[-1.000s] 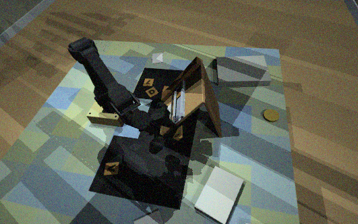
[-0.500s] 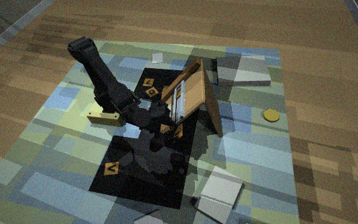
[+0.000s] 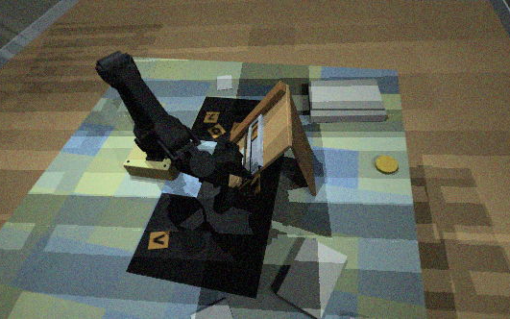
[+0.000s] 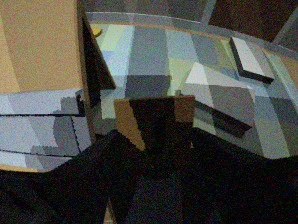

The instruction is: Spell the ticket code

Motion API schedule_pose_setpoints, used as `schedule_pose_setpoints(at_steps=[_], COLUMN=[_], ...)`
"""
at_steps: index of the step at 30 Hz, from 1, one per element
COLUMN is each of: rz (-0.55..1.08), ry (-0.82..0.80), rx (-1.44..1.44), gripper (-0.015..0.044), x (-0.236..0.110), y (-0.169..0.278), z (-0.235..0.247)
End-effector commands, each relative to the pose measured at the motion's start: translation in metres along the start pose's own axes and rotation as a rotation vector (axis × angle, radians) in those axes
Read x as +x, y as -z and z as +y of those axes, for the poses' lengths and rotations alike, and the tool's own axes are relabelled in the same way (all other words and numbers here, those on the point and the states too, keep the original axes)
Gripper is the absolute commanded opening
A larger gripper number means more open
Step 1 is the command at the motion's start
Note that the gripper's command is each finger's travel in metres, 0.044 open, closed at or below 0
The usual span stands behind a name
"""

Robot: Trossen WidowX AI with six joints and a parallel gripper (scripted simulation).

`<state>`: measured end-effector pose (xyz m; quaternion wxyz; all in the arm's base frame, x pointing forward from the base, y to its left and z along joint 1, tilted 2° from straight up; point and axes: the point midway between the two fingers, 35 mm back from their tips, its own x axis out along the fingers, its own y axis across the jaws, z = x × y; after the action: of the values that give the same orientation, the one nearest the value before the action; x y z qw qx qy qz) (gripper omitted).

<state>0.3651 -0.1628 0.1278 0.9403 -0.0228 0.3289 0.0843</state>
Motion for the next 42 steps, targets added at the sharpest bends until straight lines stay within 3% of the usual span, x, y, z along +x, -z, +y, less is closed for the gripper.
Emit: schedule_pose_setpoints(at_steps=[1, 42], rz=[0.0, -0.001], ry=[0.005, 0.004], rx=[0.004, 0.005], gripper=[0.0, 0.0], x=[0.0, 0.0], y=[0.0, -0.001], z=[0.001, 0.022])
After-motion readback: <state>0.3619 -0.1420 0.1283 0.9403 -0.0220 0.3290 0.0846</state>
